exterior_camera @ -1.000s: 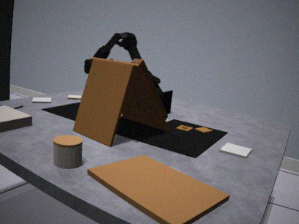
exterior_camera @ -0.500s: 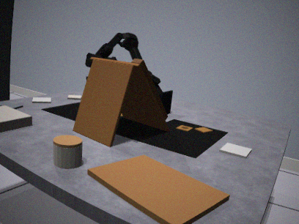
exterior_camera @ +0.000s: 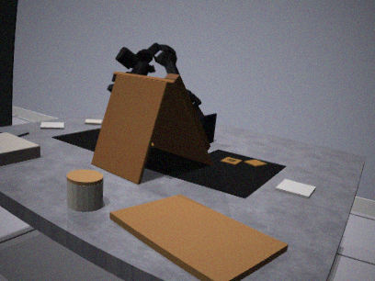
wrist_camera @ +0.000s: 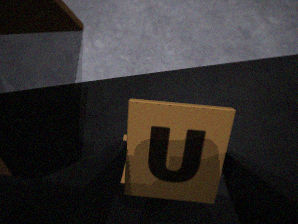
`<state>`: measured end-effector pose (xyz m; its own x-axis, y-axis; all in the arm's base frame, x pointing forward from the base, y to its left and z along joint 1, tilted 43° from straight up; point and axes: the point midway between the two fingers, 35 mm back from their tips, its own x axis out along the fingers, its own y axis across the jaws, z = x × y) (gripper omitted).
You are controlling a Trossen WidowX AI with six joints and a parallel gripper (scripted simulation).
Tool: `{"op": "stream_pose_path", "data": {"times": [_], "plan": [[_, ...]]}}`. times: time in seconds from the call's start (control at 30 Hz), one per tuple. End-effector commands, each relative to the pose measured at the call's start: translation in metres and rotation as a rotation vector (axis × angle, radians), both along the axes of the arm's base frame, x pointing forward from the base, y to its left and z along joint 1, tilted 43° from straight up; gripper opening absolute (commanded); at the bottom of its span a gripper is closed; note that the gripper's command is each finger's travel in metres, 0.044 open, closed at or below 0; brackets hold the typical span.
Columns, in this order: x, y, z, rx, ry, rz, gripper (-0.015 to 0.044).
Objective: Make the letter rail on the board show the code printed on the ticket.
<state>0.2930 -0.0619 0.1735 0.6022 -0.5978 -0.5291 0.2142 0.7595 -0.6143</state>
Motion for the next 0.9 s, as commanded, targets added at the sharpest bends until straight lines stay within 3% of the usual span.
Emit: {"op": "stream_pose_path", "data": {"times": [0.0, 0.2, 0.87], "plan": [[0.006, 0.017, 0.011, -0.047, -0.047, 0.099, 0.0000], [0.013, 0.041, 0.031, -0.107, -0.126, 0.227, 0.0000], [0.014, 0.044, 0.031, -0.109, -0.129, 0.230, 0.0000]]}}
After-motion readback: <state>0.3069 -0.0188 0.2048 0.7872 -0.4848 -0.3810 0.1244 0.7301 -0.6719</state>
